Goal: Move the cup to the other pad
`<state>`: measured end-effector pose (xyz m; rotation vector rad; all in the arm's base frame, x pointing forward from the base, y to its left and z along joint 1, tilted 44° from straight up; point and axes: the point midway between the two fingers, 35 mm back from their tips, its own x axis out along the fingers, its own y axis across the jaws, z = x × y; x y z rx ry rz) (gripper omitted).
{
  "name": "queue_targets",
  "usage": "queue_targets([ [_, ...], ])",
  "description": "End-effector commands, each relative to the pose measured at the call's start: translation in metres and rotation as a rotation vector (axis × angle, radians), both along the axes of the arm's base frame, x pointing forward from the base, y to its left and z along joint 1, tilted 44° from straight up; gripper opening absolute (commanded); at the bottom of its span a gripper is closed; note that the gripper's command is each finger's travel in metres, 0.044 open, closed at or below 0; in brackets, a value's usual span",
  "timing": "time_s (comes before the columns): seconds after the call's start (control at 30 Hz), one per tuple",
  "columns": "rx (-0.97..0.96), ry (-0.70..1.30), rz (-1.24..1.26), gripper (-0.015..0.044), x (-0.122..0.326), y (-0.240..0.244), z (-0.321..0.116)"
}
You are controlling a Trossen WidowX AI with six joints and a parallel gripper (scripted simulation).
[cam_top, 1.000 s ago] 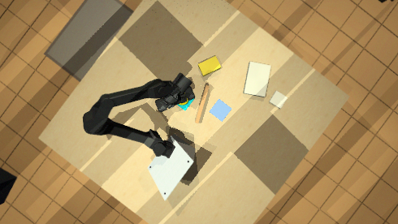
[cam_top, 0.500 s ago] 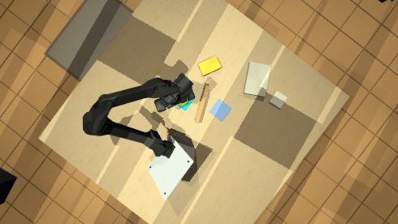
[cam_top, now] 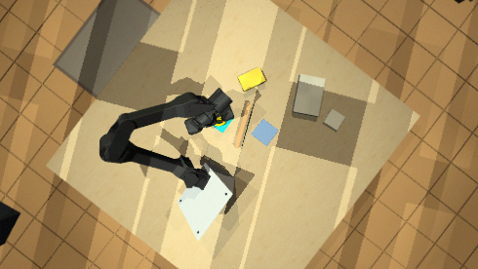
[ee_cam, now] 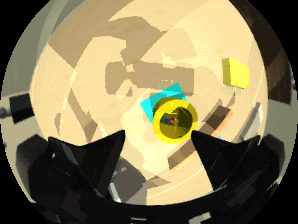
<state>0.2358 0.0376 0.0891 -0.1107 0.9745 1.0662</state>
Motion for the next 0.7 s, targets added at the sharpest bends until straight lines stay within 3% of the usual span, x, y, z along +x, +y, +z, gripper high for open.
queue_targets([
  [0.0, -0.008, -0.007, 0.0, 0.044, 0.001, -0.009, 0.008],
  [0.4, -0.007, -0.01, 0.001, 0.044, -0.005, -0.04, 0.04],
  [0.67, -0.003, -0.009, -0.005, 0.044, -0.004, -0.038, 0.038],
])
